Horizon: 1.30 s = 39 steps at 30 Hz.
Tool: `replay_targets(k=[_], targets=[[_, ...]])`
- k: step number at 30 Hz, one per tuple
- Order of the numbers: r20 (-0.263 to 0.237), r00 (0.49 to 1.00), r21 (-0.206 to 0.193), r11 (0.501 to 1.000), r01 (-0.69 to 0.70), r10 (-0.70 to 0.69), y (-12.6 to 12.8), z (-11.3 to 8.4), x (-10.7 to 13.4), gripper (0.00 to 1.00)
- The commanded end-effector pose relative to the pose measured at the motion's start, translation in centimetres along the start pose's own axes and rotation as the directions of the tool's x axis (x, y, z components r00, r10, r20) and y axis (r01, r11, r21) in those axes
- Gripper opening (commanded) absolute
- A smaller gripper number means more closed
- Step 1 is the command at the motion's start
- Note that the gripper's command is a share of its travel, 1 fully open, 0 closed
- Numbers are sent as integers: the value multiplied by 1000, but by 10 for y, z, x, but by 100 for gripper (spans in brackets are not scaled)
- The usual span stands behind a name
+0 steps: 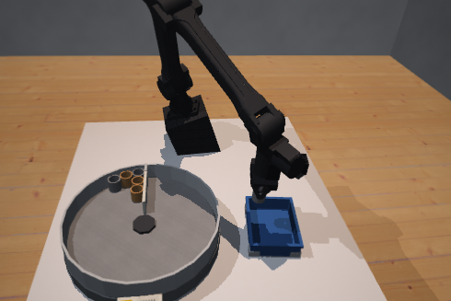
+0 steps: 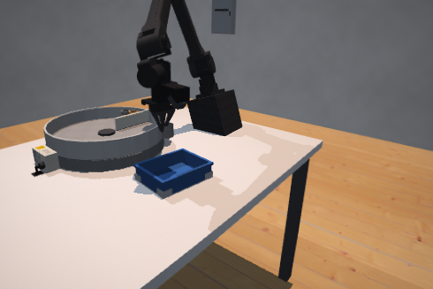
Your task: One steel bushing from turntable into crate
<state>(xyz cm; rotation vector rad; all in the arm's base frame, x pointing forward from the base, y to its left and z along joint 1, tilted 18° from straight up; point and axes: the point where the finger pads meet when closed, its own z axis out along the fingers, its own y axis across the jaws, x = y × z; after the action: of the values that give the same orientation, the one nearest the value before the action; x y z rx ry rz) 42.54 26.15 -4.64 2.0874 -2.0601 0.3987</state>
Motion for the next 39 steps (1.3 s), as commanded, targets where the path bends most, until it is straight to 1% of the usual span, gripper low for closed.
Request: replay_targets(k=[1, 5, 7, 9, 10, 12, 13, 14, 16, 17, 39], targets=[[29, 999, 40, 999, -35, 34, -17, -27, -39, 0], [29, 999, 40, 999, -35, 34, -19, -28, -55, 0], [51, 998, 63, 997, -45, 42, -25, -45, -58, 0], [51, 998, 63, 997, -45, 42, -25, -45, -58, 0], [57, 997, 71, 996, -48, 44, -27, -51, -59, 0], [30, 999, 43, 998, -36, 34, -21, -29, -65, 0], [29, 999, 41, 999, -35, 34, -21, -28, -66, 0], [34, 999, 47, 998, -37, 36, -22, -32, -66, 0], [56, 997, 69, 997, -47, 44, -27, -50, -65, 0], [58, 997, 70, 996, -48, 44, -28, -51, -65, 0], [57, 997, 69, 996, -48, 44, -27, -50, -65, 0]])
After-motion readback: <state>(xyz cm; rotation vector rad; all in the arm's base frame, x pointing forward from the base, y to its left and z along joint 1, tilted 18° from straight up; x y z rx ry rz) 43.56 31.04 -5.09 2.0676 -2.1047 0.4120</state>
